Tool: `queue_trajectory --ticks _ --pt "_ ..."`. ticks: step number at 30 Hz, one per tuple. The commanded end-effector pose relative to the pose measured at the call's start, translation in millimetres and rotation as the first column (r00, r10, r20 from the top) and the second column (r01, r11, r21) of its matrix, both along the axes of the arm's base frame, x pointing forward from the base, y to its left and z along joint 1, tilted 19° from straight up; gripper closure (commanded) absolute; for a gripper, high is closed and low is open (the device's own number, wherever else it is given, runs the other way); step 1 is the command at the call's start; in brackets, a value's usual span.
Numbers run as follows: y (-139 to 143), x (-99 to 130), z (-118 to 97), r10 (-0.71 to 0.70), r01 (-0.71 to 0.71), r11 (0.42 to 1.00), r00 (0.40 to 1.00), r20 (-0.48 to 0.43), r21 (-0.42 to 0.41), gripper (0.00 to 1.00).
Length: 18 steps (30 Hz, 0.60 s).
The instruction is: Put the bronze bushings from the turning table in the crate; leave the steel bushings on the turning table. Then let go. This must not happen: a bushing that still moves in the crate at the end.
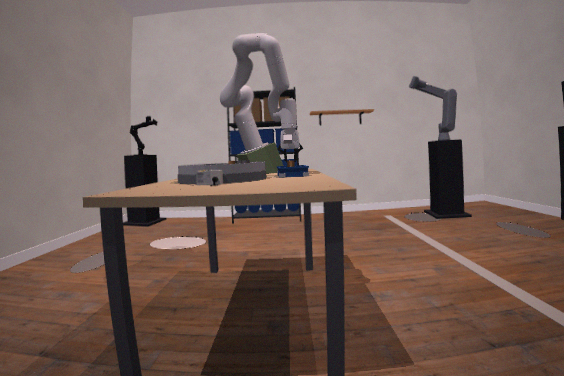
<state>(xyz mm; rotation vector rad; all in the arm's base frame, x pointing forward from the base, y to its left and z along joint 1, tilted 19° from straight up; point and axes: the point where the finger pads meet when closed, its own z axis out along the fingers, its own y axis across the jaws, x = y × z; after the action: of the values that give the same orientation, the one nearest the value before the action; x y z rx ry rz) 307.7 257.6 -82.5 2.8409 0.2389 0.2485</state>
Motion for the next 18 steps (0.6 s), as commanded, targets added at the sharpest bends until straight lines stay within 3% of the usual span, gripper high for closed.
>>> queue_trajectory --ticks 1,18 --pt "-1 2 -6 0.001 -0.001 1.000 1.000 0.001 0.002 1.00" --pt "-7 6 -25 0.001 -0.001 1.000 1.000 0.001 0.002 1.00"
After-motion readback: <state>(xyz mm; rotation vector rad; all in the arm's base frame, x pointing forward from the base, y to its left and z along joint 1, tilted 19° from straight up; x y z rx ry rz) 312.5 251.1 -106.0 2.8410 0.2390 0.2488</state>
